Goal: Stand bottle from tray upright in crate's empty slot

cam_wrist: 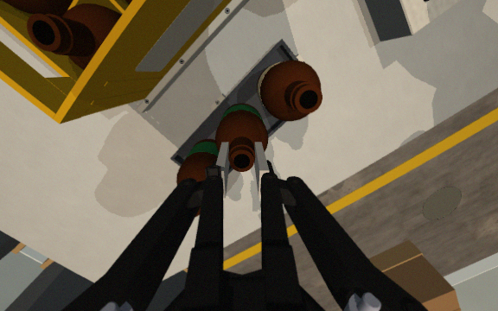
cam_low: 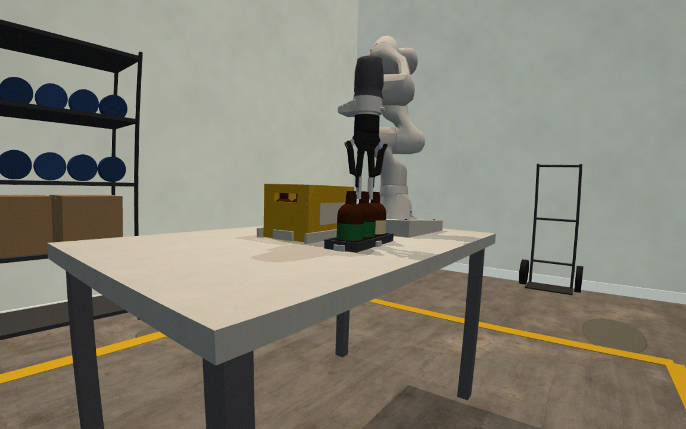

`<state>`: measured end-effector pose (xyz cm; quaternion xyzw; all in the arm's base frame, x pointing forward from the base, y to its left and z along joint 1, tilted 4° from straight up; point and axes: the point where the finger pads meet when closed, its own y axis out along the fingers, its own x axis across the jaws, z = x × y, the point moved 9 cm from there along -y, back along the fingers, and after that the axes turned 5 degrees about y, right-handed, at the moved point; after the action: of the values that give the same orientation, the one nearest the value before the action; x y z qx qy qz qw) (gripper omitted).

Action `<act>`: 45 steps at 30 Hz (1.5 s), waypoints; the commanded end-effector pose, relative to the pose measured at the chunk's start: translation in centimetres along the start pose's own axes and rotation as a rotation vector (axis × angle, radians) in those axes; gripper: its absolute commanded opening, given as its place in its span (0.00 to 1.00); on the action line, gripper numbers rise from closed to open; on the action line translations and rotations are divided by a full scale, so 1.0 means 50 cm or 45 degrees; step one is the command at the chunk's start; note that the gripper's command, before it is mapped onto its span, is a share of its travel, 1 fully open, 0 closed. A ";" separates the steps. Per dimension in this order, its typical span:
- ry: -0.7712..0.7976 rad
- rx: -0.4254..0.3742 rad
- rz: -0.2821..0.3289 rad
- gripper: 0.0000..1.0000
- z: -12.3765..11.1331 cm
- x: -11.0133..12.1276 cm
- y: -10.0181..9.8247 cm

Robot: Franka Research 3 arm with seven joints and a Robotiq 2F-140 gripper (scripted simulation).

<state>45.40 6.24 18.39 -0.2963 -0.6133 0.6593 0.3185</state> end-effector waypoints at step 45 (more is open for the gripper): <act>0.002 0.001 -0.003 0.00 0.002 -0.005 -0.038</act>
<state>45.50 6.26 19.74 -0.2951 -0.6141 0.6587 0.3192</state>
